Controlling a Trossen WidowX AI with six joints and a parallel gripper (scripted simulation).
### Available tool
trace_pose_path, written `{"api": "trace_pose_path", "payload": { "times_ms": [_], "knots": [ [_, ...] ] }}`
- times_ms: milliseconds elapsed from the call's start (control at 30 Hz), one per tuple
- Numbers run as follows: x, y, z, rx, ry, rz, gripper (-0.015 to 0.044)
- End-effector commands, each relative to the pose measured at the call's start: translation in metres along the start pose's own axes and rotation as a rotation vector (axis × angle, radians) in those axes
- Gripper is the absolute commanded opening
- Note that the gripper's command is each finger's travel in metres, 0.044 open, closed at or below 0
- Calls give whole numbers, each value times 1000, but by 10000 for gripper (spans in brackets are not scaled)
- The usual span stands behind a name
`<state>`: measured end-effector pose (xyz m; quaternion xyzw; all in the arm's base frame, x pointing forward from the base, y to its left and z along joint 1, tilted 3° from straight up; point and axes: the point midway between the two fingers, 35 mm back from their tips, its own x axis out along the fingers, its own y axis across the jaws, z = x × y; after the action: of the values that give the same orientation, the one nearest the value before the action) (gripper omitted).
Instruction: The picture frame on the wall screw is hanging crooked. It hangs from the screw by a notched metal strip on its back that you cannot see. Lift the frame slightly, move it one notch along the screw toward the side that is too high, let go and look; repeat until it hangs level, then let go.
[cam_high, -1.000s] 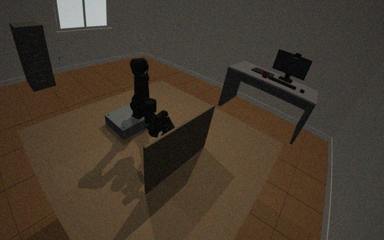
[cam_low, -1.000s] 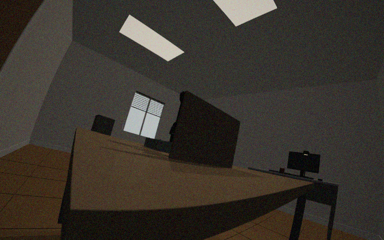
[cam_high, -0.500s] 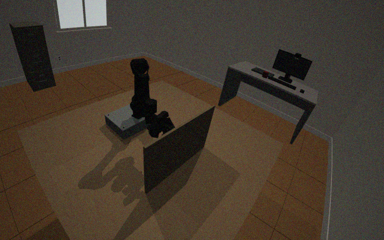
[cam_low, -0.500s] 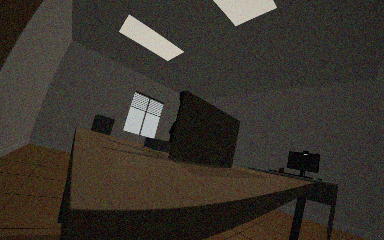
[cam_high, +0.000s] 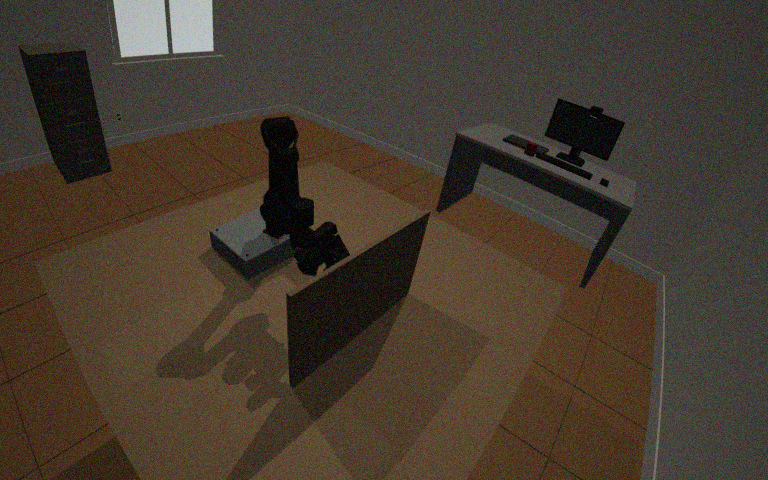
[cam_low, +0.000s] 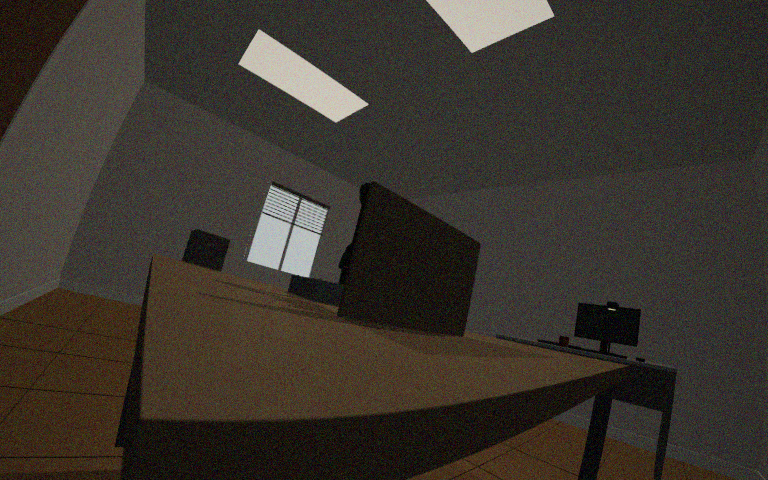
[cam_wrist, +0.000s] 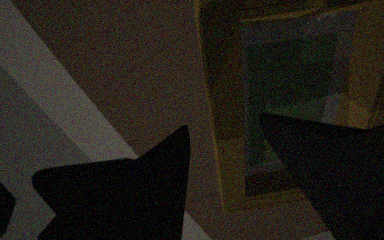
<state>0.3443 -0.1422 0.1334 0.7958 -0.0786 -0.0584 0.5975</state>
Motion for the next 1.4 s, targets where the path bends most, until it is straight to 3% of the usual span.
{"api": "trace_pose_path", "payload": {
  "times_ms": [0, 100, 300, 567, 633, 1367],
  "knots": [
    [0, 0, 1, 5, -4, -1, 260],
    [0, 0, 1, 5, -4, -1, 260],
    [0, 0, 1, 5, -4, -1, 103],
    [0, 0, 1, 5, -4, -1, 49],
    [0, 0, 1, 5, -4, -1, 0],
    [0, 4, 1, 5, -4, -1, 0]
  ]
}}
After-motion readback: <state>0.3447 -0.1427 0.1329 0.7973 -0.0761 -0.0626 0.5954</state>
